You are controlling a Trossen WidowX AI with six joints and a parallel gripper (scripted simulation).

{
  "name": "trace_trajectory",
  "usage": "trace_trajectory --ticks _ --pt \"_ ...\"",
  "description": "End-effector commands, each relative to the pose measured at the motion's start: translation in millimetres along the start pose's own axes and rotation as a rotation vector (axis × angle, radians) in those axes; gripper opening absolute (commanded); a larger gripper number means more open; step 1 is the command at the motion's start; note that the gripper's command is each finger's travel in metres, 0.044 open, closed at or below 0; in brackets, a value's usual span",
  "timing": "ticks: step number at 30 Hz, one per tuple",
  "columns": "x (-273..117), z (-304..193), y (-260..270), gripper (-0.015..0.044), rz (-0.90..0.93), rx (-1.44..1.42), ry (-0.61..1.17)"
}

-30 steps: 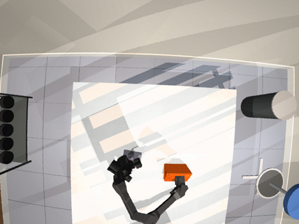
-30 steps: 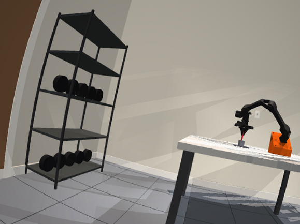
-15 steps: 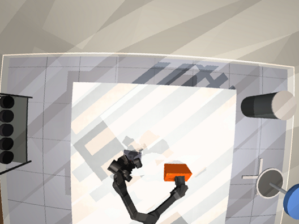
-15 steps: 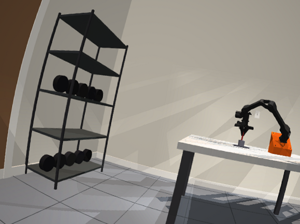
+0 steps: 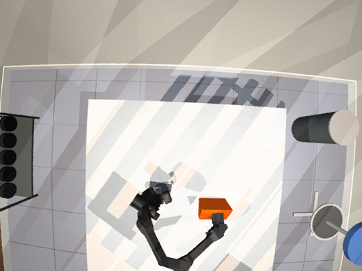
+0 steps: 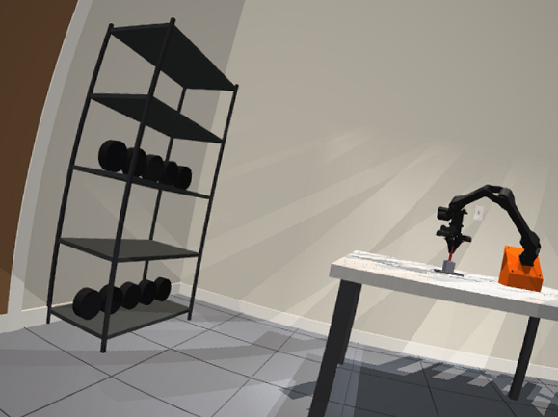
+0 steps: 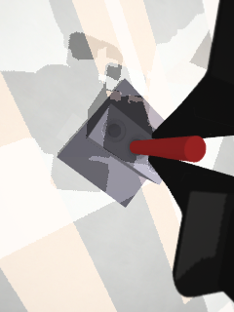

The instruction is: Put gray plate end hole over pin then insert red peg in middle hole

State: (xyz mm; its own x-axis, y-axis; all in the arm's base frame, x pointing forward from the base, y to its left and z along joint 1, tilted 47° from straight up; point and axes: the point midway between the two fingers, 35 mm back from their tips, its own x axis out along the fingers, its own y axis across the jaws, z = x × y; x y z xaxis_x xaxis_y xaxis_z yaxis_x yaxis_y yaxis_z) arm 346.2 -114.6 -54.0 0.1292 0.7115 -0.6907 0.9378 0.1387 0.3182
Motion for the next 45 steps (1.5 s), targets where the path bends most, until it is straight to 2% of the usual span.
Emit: trace_trajectory --ticks 1,6,12,45 --pt "-0.1 0.0 0.1 0.0000 0.000 0.000 0.000" --pt "-0.1 0.0 0.1 0.0000 0.000 0.000 0.000" --pt "-0.1 0.0 0.1 0.0150 0.000 0.000 0.000" --pt "-14.8 -2.6 -2.4 0.0150 0.003 0.013 0.005"
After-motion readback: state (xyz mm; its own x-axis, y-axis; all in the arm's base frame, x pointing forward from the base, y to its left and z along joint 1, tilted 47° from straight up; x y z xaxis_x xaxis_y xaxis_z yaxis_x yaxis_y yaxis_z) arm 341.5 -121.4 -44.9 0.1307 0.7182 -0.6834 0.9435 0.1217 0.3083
